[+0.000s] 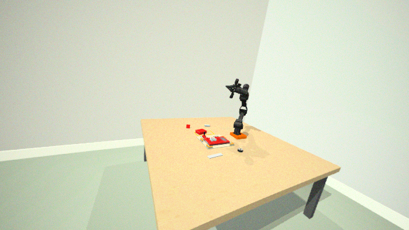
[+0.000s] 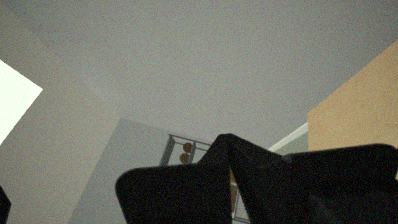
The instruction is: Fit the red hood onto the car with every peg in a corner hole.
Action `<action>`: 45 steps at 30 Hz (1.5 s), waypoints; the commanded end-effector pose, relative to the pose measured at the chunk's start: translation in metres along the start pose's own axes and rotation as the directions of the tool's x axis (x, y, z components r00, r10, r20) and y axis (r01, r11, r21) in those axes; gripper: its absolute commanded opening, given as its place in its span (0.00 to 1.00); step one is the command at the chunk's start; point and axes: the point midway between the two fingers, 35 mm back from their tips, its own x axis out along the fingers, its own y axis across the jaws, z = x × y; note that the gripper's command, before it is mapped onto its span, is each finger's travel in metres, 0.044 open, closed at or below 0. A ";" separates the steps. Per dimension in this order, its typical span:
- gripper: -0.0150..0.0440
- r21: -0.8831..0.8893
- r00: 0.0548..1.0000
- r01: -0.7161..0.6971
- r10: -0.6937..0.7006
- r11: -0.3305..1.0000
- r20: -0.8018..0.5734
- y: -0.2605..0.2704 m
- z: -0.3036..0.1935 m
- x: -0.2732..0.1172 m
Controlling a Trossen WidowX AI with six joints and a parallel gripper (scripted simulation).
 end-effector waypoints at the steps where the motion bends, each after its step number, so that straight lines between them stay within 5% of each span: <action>1: 0.30 -0.003 1.000 0.000 0.000 1.000 0.003 0.000 -0.001 0.000; 10: 0.70 -0.317 0.999 -0.027 0.037 0.948 0.027 0.023 -0.042 0.014; 17: 1.00 -0.687 0.998 -0.062 0.041 0.724 -0.048 0.028 -0.101 0.044; 25: 1.00 -0.934 0.976 -0.141 -0.112 0.327 -0.187 0.000 -0.172 0.088; 34: 1.00 -0.936 0.857 -0.346 -0.427 -0.060 -0.289 -0.079 -0.228 0.133; 45: 1.00 -0.716 0.490 -0.682 -0.819 -0.146 -0.299 -0.206 -0.248 0.155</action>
